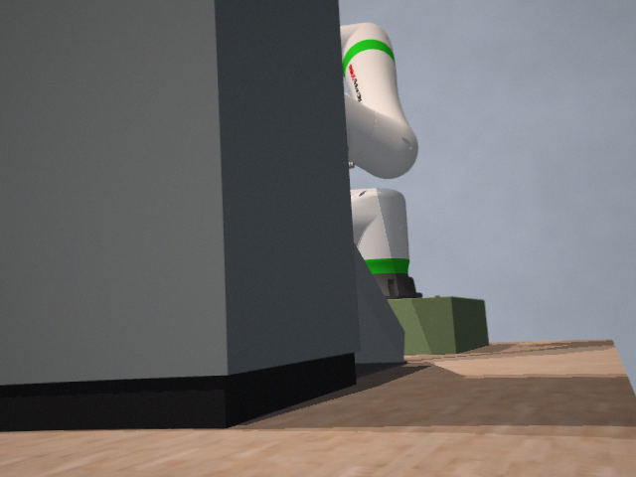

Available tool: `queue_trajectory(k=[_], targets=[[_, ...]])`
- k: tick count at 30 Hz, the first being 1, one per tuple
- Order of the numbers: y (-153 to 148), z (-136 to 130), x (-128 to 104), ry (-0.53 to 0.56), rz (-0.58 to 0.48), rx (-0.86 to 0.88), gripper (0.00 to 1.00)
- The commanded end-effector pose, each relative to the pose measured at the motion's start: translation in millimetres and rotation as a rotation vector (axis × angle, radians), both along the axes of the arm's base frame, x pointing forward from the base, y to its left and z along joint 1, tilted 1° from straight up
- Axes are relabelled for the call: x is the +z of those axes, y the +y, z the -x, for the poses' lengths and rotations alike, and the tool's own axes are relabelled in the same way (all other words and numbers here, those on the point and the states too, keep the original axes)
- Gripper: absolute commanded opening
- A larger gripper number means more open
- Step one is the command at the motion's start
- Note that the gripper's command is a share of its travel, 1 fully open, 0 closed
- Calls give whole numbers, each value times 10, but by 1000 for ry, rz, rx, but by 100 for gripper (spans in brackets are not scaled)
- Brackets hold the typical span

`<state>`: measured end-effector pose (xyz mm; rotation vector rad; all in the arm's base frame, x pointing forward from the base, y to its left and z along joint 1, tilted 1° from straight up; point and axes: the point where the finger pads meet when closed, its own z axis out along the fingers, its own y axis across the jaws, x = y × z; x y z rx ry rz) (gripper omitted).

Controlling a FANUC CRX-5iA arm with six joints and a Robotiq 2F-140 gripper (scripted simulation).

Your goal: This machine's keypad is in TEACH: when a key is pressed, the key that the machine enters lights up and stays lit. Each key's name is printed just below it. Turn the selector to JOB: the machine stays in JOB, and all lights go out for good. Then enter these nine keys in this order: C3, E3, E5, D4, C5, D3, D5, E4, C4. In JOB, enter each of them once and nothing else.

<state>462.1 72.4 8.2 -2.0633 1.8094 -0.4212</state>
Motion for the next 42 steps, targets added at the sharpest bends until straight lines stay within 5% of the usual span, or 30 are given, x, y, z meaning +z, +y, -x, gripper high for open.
queue_trajectory(k=[1, 42], targets=[[0, -2, 0, 0, 0, 0, 0], [-26, 161, 321, 0, 0, 0, 0]])
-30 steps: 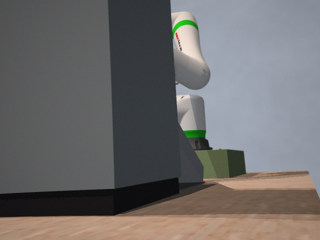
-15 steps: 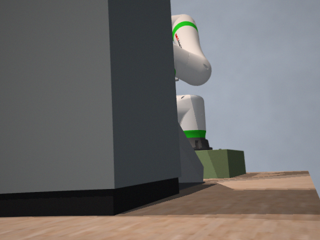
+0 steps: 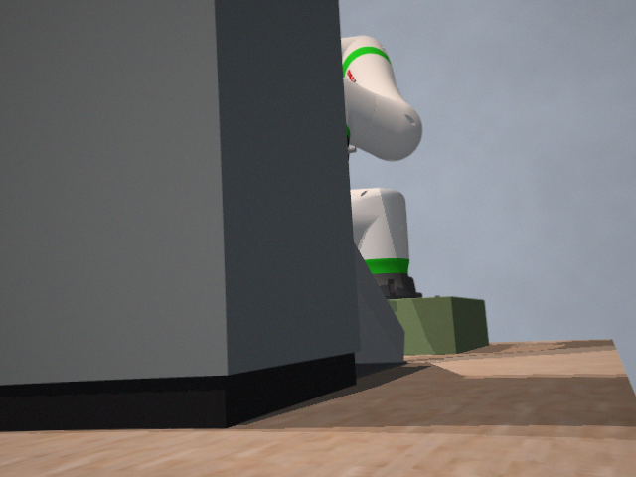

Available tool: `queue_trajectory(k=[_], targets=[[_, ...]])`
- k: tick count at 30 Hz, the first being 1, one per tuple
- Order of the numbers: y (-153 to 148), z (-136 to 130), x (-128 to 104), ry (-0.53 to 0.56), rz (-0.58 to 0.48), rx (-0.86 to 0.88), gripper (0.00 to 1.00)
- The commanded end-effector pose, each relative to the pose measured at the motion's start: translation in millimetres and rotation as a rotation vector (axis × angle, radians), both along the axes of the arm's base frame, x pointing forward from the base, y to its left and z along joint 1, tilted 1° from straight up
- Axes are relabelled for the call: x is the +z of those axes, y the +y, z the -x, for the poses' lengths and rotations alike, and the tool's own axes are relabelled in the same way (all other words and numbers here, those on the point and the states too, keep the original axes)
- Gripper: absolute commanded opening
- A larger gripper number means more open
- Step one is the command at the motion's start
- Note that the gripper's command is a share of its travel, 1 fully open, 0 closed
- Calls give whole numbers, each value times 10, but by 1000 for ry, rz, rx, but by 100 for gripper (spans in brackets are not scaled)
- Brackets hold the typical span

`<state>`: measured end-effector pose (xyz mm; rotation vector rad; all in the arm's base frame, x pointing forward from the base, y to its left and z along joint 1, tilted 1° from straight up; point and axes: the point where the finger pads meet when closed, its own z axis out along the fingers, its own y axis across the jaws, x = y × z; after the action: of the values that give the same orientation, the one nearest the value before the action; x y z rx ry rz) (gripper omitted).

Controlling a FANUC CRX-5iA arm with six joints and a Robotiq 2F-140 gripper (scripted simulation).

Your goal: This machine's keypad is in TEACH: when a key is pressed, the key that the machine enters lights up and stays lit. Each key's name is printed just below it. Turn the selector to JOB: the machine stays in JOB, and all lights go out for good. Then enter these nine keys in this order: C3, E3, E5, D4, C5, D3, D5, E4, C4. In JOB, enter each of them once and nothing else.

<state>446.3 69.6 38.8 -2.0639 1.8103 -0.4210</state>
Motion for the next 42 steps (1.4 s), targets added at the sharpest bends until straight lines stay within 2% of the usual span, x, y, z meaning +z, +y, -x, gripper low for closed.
queue_trajectory(k=[1, 9, 16, 19, 28, 42], targets=[[2, 4, 18, -1, -1, 0, 0], [-41, -1, 19, -1, -1, 0, 0], [-540, -68, 11, -1, -1, 0, 0], [-660, -84, 10, -1, -1, 0, 0], [-671, -93, -3, -1, -1, 0, 0], [-658, -170, -157, -1, -1, 0, 0]])
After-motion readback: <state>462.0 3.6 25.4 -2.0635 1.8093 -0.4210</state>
